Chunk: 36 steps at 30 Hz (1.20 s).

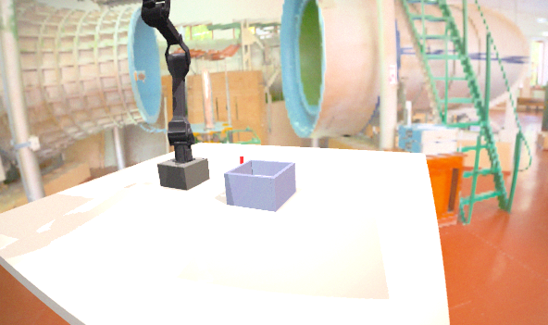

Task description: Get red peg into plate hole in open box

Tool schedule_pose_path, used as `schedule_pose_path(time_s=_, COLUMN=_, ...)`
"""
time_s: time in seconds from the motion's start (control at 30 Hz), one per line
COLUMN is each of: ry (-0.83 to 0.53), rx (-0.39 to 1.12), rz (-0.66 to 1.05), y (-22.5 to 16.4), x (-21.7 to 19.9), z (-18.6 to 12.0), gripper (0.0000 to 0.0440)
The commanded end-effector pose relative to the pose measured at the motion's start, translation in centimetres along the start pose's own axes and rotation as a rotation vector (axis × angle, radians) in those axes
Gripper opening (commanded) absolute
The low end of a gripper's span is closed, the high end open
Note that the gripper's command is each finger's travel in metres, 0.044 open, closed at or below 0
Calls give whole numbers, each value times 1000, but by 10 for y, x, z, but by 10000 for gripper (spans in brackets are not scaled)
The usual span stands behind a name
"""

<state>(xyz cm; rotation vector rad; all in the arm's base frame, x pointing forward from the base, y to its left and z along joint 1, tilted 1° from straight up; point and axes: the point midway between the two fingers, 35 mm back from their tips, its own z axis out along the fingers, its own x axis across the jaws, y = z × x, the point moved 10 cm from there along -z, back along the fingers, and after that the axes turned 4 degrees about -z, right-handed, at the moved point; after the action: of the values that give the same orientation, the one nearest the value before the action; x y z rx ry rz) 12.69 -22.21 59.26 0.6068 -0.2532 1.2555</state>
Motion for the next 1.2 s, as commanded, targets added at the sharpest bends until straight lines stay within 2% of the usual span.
schedule_pose_path(time_s=0.0, ry=3, rx=6, rz=1, y=-2, x=-1, z=-1, gripper=422)
schedule_pose_path(time_s=0.03, ry=4, rx=15, rz=4, y=-5, x=-1, z=-2, gripper=440)
schedule_pose_path(time_s=0.2, ry=-17, rx=97, rz=47, y=-26, x=-1, z=-10, gripper=440)
schedule_pose_path(time_s=0.53, ry=-153, rx=385, rz=166, y=-87, x=8, z=-45, gripper=440)
schedule_pose_path(time_s=0.83, ry=-266, rx=664, rz=241, y=-133, x=25, z=-90, gripper=440)
schedule_pose_path(time_s=1.17, ry=-373, rx=989, rz=283, y=-168, x=52, z=-154, gripper=440)
